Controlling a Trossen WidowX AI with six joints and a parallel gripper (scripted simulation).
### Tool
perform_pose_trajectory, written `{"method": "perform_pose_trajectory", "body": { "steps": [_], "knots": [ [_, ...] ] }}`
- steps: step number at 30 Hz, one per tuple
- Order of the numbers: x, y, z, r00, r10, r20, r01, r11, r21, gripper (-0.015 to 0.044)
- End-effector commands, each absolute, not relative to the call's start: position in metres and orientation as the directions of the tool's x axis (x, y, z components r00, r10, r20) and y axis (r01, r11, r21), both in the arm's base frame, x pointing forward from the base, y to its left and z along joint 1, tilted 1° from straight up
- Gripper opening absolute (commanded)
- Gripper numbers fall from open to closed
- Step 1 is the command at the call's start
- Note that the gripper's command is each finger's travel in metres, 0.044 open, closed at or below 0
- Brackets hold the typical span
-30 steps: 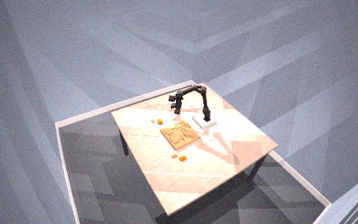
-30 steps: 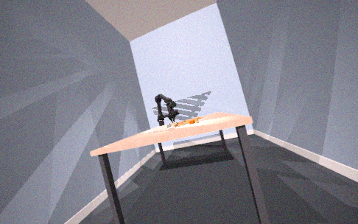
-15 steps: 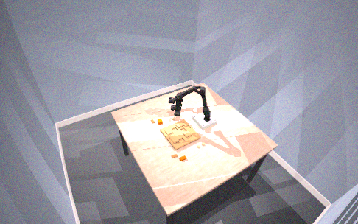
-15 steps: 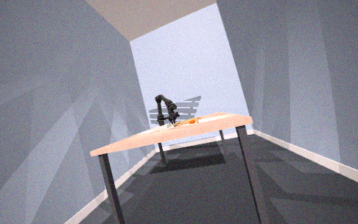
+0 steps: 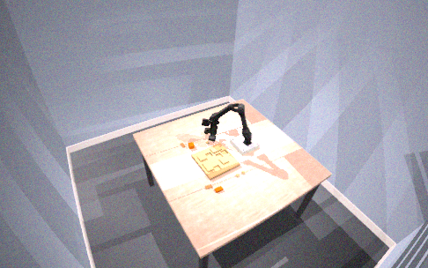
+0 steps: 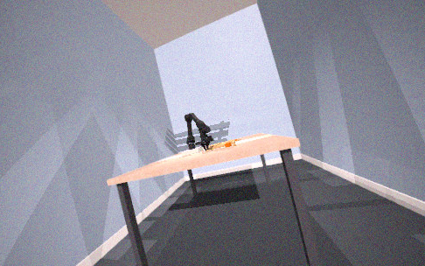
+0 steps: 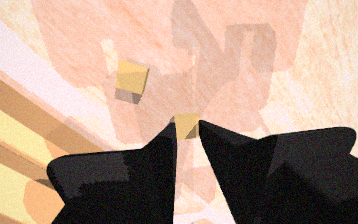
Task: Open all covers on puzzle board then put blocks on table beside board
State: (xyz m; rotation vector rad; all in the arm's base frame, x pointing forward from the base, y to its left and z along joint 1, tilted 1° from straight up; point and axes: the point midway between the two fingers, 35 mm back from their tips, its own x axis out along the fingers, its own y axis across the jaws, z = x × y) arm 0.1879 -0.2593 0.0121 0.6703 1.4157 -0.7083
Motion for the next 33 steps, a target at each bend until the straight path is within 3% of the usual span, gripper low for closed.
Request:
{"method": "perform_pose_trajectory", "body": {
  "steps": [1,2,16,33],
  "knots": [
    [0.188,-0.258,0.007,0.028,-0.034,-0.999,0.774,0.633,0.001,0.008],
    [0.188,-0.258,0.007,0.028,-0.034,-0.999,0.774,0.633,0.001,0.008],
    [0.188,-0.259,0.012,0.026,-0.037,-0.999,0.776,0.631,-0.004,0.044],
    [0.187,-0.258,0.065,0.028,-0.035,-0.999,0.774,0.633,-0.001,0.044]
  ]
}}
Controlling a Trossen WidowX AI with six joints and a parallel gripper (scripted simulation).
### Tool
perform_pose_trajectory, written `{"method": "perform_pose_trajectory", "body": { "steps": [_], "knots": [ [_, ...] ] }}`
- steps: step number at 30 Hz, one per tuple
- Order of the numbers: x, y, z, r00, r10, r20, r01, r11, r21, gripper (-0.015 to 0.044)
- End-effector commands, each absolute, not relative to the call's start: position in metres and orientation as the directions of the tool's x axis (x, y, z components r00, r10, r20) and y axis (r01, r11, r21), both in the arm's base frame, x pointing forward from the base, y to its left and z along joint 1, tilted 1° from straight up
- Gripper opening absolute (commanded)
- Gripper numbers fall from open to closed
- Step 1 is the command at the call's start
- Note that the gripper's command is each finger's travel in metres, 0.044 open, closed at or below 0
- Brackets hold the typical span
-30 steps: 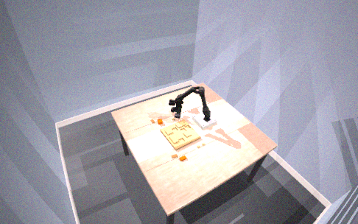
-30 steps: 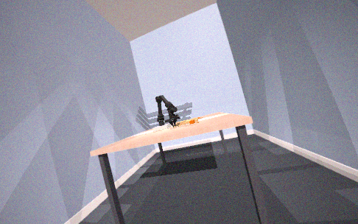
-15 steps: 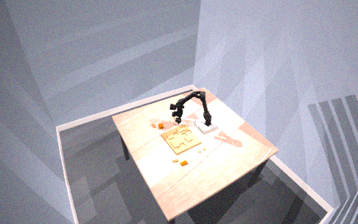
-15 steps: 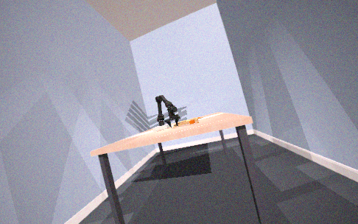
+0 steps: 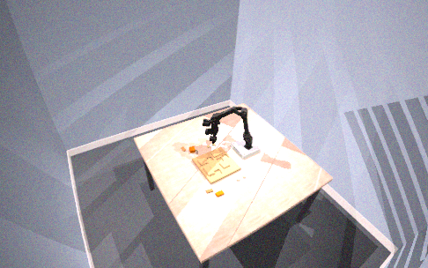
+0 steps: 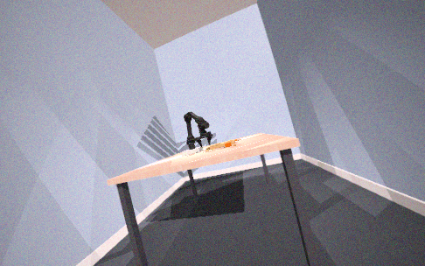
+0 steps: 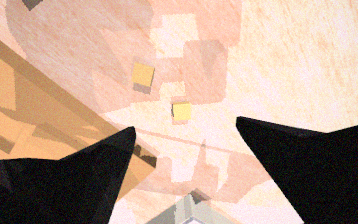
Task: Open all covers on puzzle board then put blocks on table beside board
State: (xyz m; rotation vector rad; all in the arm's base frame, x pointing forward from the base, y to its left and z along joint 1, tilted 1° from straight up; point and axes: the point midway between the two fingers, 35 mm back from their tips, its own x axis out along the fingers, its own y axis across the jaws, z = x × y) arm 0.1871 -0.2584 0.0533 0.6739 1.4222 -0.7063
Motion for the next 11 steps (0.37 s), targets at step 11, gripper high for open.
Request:
{"method": "perform_pose_trajectory", "body": {
  "steps": [11],
  "knots": [
    [0.188,-0.254,0.092,0.069,-0.053,-0.996,0.794,0.608,0.023,0.044]
  ]
}}
